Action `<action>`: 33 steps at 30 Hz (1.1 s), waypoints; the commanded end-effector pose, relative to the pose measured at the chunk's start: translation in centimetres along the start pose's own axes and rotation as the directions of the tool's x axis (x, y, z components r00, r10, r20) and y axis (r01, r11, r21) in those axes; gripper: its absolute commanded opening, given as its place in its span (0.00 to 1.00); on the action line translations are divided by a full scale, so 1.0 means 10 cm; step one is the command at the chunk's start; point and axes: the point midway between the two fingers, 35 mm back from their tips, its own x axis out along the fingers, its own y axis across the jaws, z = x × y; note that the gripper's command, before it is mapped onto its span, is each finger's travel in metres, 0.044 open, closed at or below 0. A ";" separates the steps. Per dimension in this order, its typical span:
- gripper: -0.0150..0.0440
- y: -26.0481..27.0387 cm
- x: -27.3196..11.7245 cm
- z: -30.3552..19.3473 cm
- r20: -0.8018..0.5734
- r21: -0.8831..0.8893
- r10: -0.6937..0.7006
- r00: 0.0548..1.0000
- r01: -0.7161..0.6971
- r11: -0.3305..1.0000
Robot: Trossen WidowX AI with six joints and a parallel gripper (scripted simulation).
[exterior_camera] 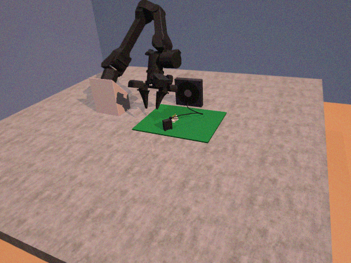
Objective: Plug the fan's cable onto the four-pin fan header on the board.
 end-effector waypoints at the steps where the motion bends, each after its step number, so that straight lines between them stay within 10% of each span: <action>1: 0.60 0.00 -0.06 0.04 -0.083 0.002 0.066 0.994 -0.066 0.998; 18: 0.60 0.05 -0.29 0.17 -0.214 0.040 0.262 0.941 -0.259 0.965; 22: 0.78 0.04 -0.29 0.18 -0.217 0.057 0.267 0.939 -0.261 0.964; 27: 1.00 -0.01 -0.43 0.50 -0.220 0.498 0.278 0.935 -0.138 0.856; 33: 1.00 -0.14 -0.63 0.90 -0.225 0.910 0.297 0.928 0.091 0.405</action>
